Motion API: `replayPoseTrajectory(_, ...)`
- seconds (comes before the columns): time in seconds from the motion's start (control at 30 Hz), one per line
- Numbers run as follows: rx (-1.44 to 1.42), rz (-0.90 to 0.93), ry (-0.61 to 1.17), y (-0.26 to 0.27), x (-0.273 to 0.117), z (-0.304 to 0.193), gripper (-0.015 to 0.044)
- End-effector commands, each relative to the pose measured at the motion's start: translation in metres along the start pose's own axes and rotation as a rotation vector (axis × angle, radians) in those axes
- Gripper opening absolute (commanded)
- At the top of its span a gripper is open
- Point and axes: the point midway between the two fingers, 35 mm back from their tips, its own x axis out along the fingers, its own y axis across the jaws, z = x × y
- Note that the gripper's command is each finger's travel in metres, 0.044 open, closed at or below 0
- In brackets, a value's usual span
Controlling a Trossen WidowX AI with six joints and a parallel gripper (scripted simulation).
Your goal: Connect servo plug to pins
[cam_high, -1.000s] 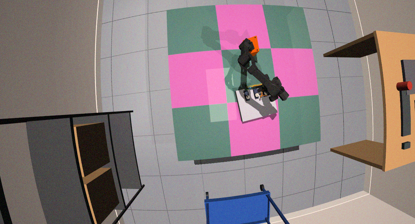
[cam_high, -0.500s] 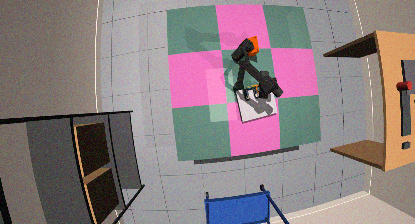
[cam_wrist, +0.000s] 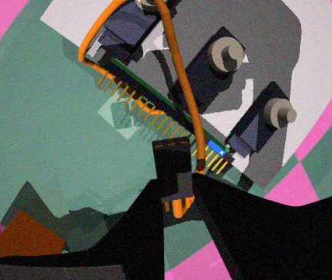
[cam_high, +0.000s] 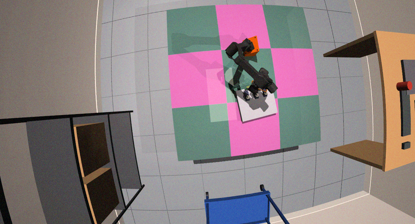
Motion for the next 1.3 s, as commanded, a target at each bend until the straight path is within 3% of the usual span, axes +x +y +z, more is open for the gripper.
replayPoseTrajectory(0.0, 0.125, -0.006, -0.003, 0.001, 0.001, -0.011, 0.0000)
replayPoseTrajectory(0.6, 0.738, -0.006, -0.001, 0.013, 0.012, -0.060, 0.0000)
replayPoseTrajectory(1.0, 0.768, -0.008, -0.001, 0.013, 0.052, -0.062, 0.0000)
replayPoseTrajectory(1.27, 0.769, -0.008, -0.002, 0.001, 0.052, -0.050, 0.0000)
